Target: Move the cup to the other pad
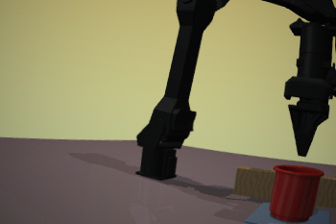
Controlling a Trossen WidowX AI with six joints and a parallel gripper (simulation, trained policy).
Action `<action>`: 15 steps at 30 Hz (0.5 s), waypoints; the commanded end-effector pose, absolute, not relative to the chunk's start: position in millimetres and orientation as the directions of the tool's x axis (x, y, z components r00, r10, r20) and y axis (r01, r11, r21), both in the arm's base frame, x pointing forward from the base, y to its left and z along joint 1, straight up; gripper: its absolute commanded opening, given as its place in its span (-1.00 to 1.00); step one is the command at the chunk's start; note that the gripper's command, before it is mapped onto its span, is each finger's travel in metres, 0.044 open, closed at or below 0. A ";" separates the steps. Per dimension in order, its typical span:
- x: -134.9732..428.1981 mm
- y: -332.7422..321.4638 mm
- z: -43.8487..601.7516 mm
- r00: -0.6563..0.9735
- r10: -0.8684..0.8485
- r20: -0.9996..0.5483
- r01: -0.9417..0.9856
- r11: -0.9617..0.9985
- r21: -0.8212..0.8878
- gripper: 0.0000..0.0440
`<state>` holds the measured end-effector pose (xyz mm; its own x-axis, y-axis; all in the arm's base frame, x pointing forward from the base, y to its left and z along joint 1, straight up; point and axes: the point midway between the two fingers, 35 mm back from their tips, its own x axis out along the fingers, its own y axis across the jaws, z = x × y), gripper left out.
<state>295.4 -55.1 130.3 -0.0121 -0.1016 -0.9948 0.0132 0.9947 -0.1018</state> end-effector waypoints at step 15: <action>285.3 -73.2 60.5 -0.096 -0.072 -0.993 -0.141 0.988 -0.058 -0.30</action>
